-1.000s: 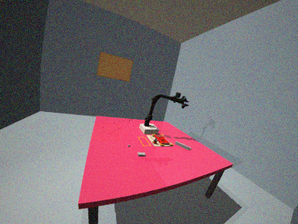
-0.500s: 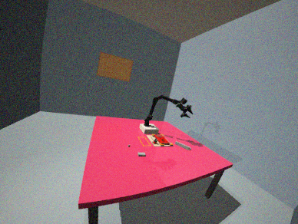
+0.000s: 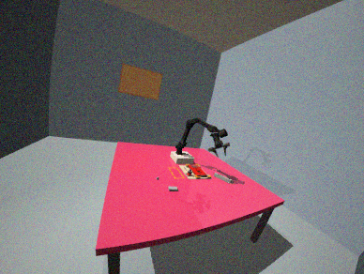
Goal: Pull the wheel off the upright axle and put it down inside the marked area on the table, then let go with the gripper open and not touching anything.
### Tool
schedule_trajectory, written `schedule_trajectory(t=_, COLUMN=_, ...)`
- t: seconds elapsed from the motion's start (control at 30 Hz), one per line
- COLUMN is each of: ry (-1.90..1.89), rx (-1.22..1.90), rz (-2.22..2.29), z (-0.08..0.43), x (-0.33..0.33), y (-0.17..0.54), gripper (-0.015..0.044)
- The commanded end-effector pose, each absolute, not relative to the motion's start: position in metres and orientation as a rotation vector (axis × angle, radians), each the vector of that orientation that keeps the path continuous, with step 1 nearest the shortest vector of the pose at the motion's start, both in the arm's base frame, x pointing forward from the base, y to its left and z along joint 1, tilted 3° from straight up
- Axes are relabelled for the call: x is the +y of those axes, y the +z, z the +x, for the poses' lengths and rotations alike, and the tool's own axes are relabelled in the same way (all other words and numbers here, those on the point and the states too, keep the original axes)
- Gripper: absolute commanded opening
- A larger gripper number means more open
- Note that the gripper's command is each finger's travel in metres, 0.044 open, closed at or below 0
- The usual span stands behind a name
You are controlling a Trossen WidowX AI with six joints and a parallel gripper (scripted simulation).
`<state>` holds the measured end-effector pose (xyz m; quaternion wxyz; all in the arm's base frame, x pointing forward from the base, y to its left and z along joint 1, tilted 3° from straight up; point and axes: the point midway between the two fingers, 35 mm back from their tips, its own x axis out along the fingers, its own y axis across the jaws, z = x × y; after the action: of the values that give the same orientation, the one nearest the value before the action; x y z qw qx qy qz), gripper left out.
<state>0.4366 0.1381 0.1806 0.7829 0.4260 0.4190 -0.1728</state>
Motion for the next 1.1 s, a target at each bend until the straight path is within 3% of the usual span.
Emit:
schedule_trajectory(t=0.0, ry=-0.554, rx=0.949, rz=0.982, z=0.433, x=0.089, y=0.157, gripper=0.0300)
schedule_trajectory(t=0.43, ry=-1.295, rx=1.057, rz=1.280, z=0.357, x=-0.081, y=0.093, gripper=0.0300)
schedule_trajectory(t=0.83, ry=-1.335, rx=1.061, rz=1.297, z=0.349, x=-0.083, y=0.086, gripper=0.0300)
schedule_trajectory(t=1.07, ry=-1.335, rx=1.061, rz=1.297, z=0.351, x=-0.087, y=0.037, gripper=0.0300)
